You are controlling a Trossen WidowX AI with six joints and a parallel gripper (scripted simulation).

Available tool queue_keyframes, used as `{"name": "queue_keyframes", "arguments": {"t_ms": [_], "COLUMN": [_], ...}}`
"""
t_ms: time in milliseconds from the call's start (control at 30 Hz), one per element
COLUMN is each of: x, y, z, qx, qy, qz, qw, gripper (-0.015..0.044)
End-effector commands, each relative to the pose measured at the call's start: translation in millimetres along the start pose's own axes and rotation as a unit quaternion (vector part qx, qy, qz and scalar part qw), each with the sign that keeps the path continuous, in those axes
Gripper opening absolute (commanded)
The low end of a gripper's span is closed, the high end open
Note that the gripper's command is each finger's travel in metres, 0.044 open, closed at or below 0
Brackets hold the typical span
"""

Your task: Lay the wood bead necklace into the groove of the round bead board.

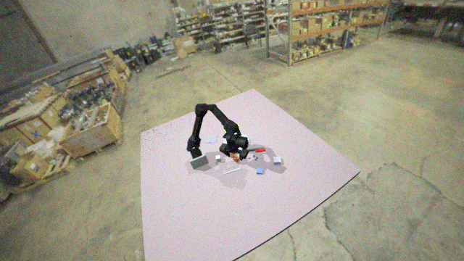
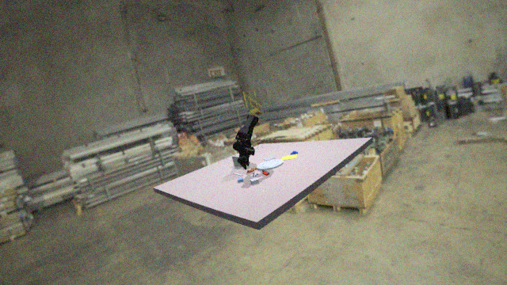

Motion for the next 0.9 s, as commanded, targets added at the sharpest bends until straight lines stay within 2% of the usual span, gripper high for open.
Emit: {"name": "queue_keyframes", "arguments": {"t_ms": [0,167,867], "x": [0.3,0.3,0.2], "y": [0.0,0.0,-1.1], "z": [-9.9,-9.7,15.7], "qx": [0.001,0.001,0.003], "qy": [0.003,0.003,0.003], "qz": [-0.038,-0.042,-0.043], "qw": [0.999,0.999,0.999], "gripper": [0.0335,0.0204,0.0200]}}
Point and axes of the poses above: the point midway between the two fingers, 35 mm back from their tips, its own z axis out along the fingers, its own y axis across the jaws, x = y × z, the point moved 3 cm from there along -z, back along the fingers, and after that the axes turned 10 degrees about -z, right-handed, at the moved point
